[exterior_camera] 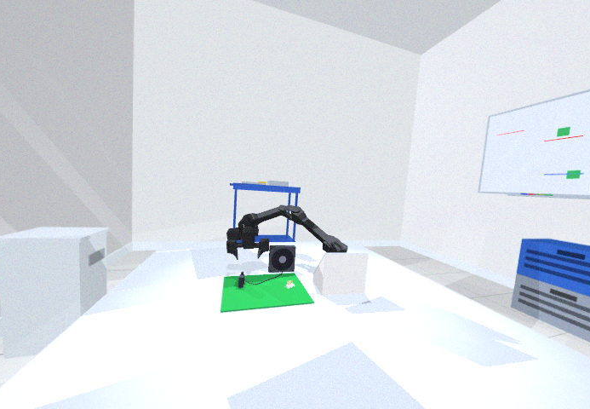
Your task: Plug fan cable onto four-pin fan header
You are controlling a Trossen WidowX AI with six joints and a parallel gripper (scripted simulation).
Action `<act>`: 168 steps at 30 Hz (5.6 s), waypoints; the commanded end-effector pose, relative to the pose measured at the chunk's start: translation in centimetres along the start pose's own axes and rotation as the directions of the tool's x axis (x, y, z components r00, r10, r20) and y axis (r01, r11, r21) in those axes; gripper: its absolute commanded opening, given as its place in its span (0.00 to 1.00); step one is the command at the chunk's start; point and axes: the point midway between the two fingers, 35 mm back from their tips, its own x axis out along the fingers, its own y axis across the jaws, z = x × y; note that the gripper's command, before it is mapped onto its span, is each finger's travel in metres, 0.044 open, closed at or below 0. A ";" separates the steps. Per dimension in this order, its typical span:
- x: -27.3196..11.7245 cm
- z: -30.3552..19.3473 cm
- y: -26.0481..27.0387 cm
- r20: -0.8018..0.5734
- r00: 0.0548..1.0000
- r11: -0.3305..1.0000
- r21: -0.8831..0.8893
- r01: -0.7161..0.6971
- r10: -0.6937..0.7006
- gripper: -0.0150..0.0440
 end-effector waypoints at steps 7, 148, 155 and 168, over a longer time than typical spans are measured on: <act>2.0 0.2 0.7 -0.251 0.962 0.993 0.070 -0.091 0.105 1.00; 11.1 6.1 2.9 -0.910 0.409 0.864 -0.258 -0.433 -0.067 0.25; 11.3 6.2 4.9 -0.909 0.411 0.719 -0.329 -0.612 -0.066 0.25; 11.5 6.0 8.9 -0.909 0.411 0.347 -0.406 -0.845 -0.064 0.25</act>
